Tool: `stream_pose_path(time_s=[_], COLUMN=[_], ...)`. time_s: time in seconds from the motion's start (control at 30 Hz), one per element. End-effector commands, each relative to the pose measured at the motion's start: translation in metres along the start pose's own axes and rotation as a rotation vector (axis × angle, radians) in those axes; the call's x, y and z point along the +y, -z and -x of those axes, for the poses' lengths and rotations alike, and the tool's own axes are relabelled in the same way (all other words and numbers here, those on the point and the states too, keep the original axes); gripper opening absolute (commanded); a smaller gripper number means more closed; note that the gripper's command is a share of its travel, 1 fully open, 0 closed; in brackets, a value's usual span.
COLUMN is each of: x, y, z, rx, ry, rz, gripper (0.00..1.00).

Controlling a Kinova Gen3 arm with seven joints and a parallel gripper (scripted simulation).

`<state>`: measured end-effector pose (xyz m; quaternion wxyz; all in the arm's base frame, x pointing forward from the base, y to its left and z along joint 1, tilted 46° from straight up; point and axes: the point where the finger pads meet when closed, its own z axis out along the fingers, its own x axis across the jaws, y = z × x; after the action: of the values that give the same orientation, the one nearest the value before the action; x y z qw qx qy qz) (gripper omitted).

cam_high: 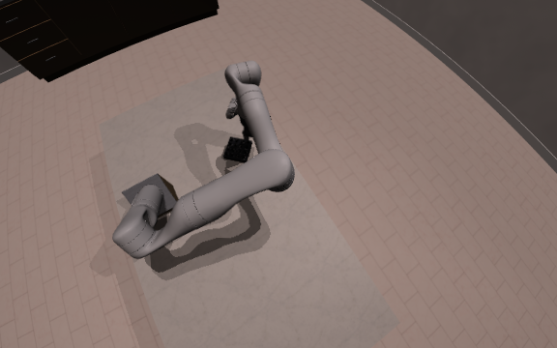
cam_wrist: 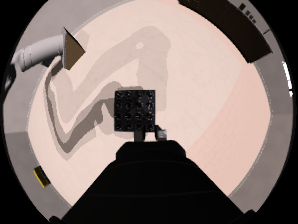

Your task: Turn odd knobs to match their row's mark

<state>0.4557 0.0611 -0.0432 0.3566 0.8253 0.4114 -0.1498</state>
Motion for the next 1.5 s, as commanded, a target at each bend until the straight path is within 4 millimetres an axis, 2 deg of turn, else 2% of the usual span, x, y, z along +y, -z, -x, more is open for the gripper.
stream_pose_path(time_s=[0.0, 0.4, 0.9, 1.4, 1.47], x=[0.0001, -0.0009, -0.0041, -0.0064, -0.0064], y=[0.0012, 0.0019, 0.0048, 0.0102, 0.0102], z=[-0.0005, -0.0014, -0.0047, -0.0092, -0.0092], rx=[0.002, 0.002, 0.004, 0.005, 0.005], ry=[-0.003, -0.061, -0.291, -0.749, -0.749], rz=[0.001, 0.001, 0.002, 0.001, 0.001], gripper=[0.46, 0.46, 0.46, 0.46, 0.46])
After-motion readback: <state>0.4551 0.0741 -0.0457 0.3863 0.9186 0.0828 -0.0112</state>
